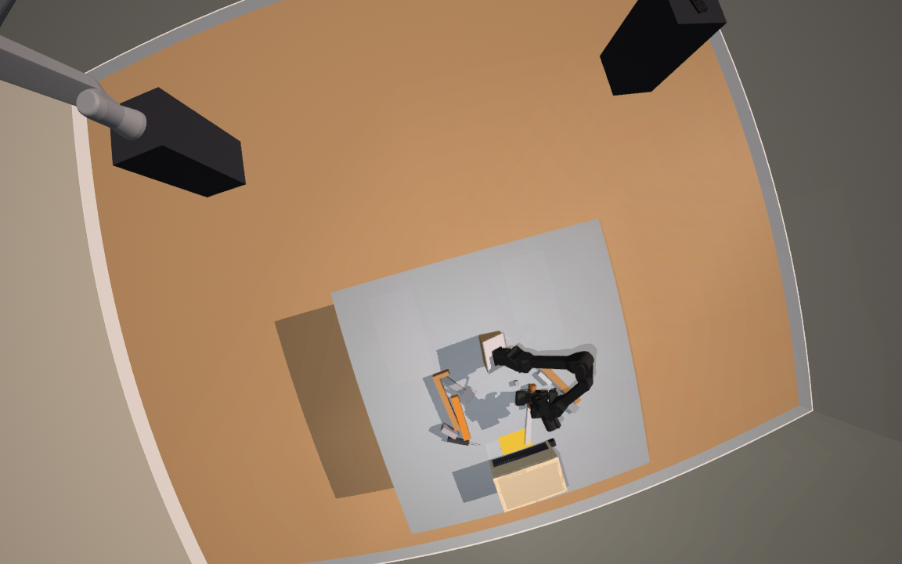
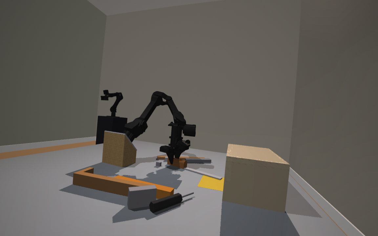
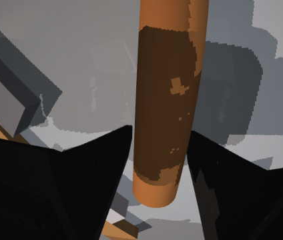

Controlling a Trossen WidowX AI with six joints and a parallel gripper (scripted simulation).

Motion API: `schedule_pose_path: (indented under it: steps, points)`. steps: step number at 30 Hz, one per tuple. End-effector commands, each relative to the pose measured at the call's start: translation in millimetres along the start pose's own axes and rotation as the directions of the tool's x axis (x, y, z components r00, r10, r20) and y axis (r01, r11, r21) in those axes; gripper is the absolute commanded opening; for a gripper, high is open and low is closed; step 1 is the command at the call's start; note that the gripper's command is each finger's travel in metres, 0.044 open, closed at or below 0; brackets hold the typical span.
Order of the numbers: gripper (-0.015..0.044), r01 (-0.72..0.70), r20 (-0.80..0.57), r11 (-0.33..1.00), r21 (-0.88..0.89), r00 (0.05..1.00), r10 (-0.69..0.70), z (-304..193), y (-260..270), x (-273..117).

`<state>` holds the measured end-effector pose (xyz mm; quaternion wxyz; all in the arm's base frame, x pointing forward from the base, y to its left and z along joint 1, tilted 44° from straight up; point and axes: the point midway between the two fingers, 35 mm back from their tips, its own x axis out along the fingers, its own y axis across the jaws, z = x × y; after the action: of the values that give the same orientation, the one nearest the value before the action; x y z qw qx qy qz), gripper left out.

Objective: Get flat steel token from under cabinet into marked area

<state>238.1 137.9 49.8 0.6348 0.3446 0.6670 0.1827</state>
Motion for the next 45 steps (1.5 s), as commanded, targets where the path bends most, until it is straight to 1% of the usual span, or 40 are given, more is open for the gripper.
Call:
schedule_pose_path:
  steps: [1,7,10,11,45]
  points:
    - [0.0125,0.000,-0.001,1.000,0.001,1.000,0.000,0,0,0]
    - [0.0085,0.000,-0.001,1.000,0.001,1.000,0.000,0,0,0]
    - [0.0006,0.000,-0.001,1.000,0.001,1.000,0.000,0,0,0]
    - [0.0000,0.000,-0.001,1.000,0.001,1.000,0.000,0,0,0]
    - [0.0000,0.001,-0.001,1.000,0.010,1.000,-0.001,36,0,-1]
